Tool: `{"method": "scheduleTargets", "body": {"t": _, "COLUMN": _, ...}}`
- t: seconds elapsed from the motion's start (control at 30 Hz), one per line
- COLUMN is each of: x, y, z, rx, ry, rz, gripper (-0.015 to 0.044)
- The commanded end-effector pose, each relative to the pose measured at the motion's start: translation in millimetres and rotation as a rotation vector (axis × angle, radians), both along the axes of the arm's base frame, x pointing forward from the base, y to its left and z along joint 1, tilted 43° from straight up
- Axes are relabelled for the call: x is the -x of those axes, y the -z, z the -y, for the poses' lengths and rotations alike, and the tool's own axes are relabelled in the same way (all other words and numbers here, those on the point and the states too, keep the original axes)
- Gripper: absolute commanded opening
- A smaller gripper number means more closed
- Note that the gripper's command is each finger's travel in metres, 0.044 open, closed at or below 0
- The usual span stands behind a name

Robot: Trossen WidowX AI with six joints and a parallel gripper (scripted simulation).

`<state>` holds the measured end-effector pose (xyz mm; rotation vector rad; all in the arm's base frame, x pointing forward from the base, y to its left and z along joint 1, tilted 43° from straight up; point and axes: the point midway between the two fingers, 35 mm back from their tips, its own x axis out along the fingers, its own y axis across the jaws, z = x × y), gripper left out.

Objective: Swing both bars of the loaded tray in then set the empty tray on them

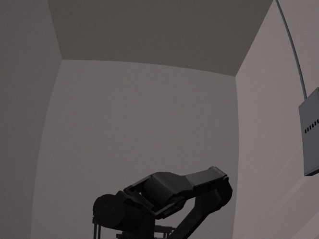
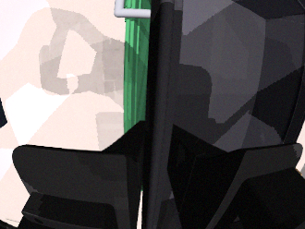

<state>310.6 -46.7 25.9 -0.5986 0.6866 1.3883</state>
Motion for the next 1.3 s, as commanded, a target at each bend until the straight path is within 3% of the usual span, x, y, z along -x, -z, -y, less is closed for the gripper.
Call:
{"method": "scheduleTargets", "body": {"t": 0.0, "x": 3.6, "y": 2.7, "z": -5.2, "rx": 0.000, "ry": -0.016, "rz": -0.019, "gripper": 0.0000}}
{"method": "scheduleTargets", "body": {"t": 1.27, "x": 6.6, "y": 8.3, "z": -10.7, "rx": -0.001, "ry": -0.016, "rz": -0.019, "gripper": 0.0000}}
